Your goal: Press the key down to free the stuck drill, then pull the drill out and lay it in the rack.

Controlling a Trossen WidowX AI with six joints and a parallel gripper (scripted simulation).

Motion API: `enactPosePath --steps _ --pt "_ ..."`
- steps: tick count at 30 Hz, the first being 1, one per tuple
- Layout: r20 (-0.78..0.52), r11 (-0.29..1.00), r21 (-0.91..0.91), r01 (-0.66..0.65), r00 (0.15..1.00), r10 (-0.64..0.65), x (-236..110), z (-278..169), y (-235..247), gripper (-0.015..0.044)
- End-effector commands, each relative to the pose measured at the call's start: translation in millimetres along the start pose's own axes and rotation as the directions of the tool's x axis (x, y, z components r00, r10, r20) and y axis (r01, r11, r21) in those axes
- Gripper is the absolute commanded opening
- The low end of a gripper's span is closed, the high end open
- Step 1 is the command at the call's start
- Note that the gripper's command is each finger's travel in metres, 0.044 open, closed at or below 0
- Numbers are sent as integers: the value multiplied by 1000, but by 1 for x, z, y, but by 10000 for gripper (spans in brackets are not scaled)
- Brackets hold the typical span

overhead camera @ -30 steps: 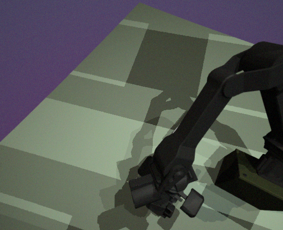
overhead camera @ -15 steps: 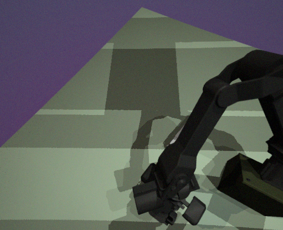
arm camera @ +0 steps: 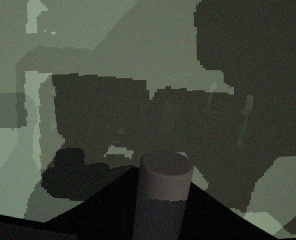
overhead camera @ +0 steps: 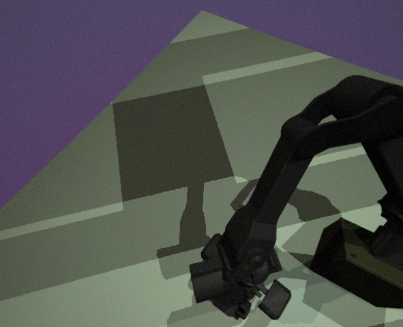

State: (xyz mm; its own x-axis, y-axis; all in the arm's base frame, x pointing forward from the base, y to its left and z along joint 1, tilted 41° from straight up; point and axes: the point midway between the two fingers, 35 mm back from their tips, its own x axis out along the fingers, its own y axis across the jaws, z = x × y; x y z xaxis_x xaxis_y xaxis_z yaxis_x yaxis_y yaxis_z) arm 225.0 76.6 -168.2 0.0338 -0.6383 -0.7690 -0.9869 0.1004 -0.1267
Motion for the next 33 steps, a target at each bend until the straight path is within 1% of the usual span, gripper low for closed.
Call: enactPosePath --steps 1,4,5,21,33 --pt "-6 1000 -7 0 1000 0 6 -1 0 0" --pt "-6 1000 -7 0 1000 0 10 -1 0 0" --pt "0 1000 0 0 1000 0 5 0 0 26" --pt "-1 1000 -1 0 1000 0 3 0 0 440" --pt "-3 1000 -7 -1 1000 1 -57 0 1 440"
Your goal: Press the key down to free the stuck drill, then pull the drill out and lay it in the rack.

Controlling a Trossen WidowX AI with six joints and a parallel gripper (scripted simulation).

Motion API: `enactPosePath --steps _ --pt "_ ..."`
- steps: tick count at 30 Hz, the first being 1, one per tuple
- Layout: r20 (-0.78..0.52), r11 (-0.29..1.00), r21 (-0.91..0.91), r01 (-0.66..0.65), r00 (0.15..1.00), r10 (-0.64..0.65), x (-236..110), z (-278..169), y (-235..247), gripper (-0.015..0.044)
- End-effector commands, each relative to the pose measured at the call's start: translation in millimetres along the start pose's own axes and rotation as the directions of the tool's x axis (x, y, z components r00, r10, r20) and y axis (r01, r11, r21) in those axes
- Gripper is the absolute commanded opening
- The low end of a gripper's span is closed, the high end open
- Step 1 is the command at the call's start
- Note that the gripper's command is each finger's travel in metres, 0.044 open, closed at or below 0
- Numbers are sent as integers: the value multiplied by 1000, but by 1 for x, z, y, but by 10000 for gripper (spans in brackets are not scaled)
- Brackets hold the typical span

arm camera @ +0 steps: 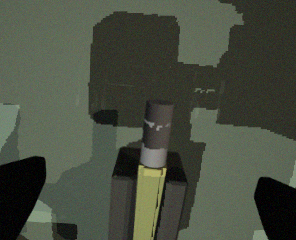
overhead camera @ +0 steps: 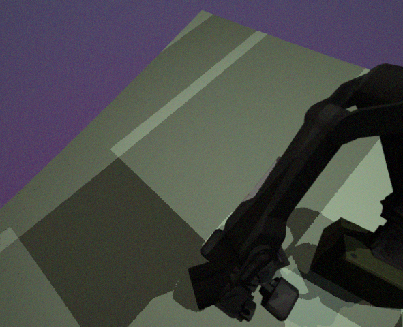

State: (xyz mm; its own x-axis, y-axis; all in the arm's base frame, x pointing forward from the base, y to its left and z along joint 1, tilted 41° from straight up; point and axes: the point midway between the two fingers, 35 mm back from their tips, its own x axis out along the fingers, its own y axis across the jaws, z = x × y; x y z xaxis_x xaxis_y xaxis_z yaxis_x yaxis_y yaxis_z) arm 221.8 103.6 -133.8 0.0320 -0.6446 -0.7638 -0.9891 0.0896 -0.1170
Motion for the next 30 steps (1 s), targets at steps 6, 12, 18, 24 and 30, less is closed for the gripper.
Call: enactPosePath --steps 6,12,18,24,30 --pt "7 1000 4 2 1000 -2 -23 2 -2 440" --pt "179 980 197 -11 983 -25 -53 27 -22 440" --pt "437 892 432 -131 896 -80 -109 57 -54 440" --pt "664 769 544 -337 733 -147 -178 74 -83 440" --pt "815 645 536 -545 532 -229 -250 70 -112 440"
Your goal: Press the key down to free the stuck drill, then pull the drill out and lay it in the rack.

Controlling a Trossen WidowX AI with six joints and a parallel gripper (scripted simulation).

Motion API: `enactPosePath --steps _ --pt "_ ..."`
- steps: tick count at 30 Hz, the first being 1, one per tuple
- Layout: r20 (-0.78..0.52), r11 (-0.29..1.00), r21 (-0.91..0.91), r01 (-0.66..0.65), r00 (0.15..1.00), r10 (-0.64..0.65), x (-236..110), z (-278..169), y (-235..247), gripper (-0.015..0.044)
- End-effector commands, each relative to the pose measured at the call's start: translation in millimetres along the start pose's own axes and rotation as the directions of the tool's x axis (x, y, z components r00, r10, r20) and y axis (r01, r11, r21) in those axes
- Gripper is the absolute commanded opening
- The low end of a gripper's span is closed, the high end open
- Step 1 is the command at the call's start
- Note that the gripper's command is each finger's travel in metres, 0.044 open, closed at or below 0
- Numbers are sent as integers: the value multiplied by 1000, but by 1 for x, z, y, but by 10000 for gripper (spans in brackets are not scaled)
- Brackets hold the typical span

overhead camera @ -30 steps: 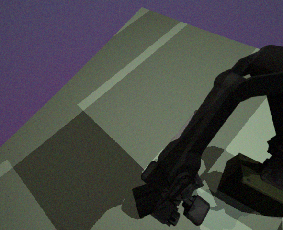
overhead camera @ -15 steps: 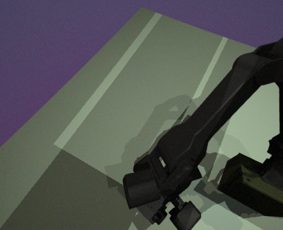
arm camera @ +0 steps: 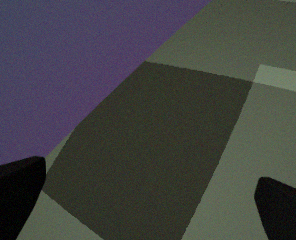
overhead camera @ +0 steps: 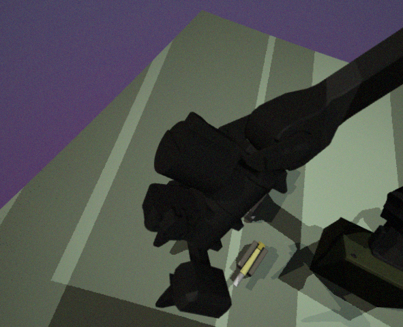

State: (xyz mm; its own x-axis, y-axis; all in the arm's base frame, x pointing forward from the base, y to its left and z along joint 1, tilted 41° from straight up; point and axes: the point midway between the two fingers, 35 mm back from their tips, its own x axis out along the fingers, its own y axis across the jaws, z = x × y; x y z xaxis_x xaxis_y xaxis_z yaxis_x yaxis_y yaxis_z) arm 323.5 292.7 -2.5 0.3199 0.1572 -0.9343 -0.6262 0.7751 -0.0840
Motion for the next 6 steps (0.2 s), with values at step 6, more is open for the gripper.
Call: enactPosePath --steps 6 --pt "335 942 233 -241 929 155 -79 85 12 440"
